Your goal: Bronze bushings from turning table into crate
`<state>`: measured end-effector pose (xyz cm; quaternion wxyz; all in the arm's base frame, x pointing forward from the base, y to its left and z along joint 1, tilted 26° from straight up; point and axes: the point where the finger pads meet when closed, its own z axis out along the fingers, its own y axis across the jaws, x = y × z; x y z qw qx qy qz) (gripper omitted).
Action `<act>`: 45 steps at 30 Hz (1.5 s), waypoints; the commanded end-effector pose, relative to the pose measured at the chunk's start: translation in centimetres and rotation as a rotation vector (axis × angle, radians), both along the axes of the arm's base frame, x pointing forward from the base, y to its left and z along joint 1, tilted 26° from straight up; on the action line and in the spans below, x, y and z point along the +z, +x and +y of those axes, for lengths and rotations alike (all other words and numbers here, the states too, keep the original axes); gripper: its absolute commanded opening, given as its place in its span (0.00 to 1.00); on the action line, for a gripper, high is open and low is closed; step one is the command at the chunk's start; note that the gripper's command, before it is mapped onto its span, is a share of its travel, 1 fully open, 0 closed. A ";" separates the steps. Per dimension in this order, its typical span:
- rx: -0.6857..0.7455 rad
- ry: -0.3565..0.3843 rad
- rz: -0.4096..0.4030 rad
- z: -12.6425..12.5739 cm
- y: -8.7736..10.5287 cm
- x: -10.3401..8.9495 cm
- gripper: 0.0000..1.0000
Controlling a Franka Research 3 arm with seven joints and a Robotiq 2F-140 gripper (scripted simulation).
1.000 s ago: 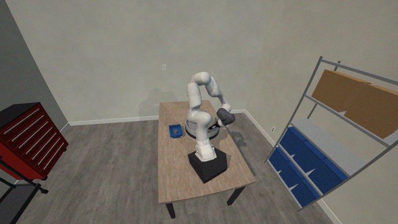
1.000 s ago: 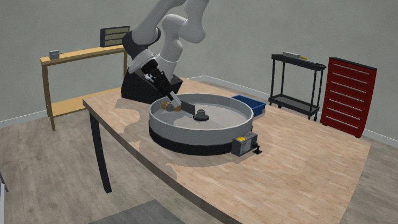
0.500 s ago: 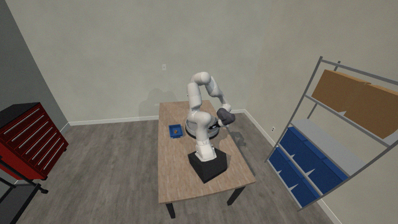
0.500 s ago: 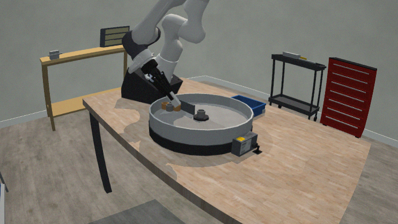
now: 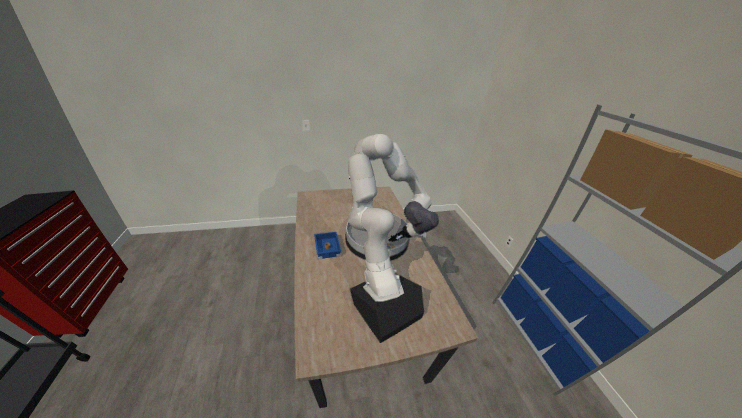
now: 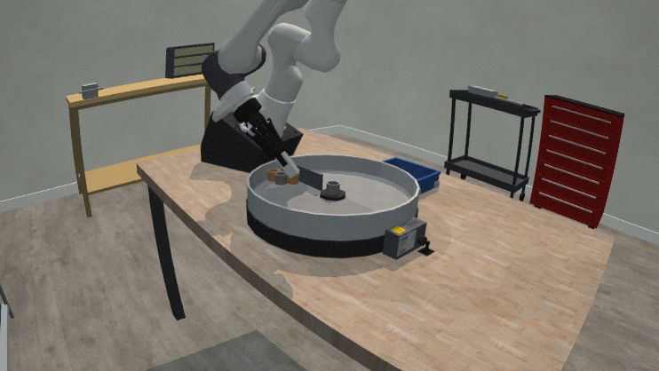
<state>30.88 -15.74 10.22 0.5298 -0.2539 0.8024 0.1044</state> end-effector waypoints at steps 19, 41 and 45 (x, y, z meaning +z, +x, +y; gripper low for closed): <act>0.004 -0.001 0.002 0.2 0.0 -0.1 0.00; 0.004 -0.001 0.002 -0.6 -2.3 4.9 0.00; 0.004 -0.001 0.002 -0.8 -2.9 6.1 0.00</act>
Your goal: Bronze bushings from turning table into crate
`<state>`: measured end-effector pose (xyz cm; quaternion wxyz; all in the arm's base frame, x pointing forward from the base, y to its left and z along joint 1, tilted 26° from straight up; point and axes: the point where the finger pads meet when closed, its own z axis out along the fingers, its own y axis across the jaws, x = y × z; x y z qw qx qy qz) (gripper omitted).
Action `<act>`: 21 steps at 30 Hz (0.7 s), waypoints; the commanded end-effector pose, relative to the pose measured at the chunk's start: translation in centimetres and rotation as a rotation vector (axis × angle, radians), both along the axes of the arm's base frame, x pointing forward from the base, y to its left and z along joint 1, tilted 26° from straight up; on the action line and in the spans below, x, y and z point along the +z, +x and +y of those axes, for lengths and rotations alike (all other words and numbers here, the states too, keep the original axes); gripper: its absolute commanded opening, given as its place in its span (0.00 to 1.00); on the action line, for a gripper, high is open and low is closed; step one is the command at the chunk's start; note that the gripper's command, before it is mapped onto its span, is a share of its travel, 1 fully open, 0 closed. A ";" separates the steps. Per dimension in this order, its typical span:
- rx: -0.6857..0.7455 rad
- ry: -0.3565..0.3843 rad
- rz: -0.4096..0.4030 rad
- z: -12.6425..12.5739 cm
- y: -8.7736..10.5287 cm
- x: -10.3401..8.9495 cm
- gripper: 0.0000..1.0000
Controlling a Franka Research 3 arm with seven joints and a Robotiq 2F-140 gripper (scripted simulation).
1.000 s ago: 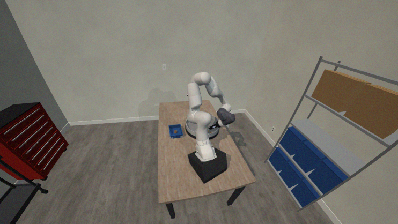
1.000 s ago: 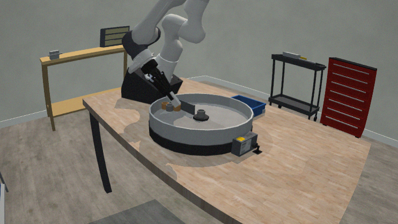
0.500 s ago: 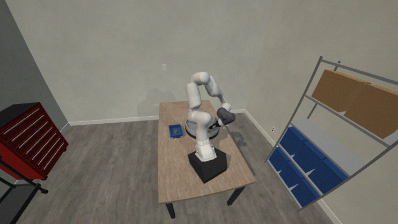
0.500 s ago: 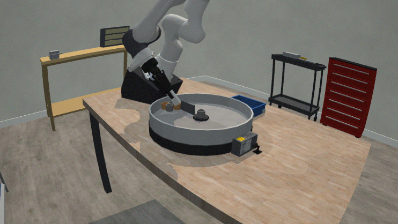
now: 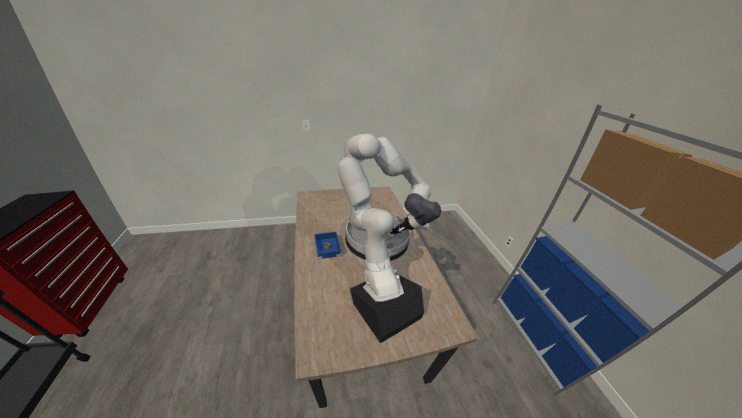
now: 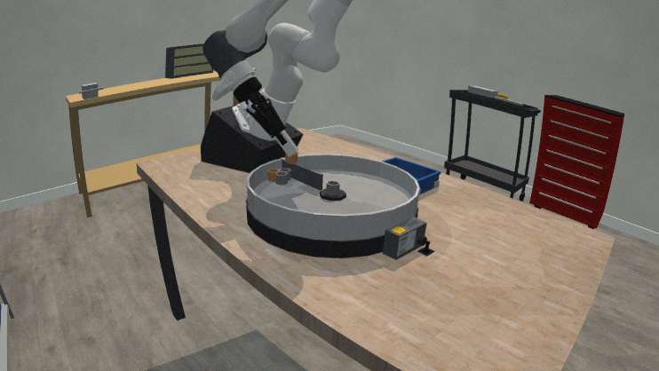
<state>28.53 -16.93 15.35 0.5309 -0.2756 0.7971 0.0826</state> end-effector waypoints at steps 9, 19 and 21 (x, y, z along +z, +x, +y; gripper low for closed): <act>-0.010 0.056 0.025 0.4 -0.8 1.5 0.00; -0.010 0.056 0.025 0.4 -0.8 1.5 0.00; -0.010 0.056 0.025 0.4 -0.8 1.5 0.00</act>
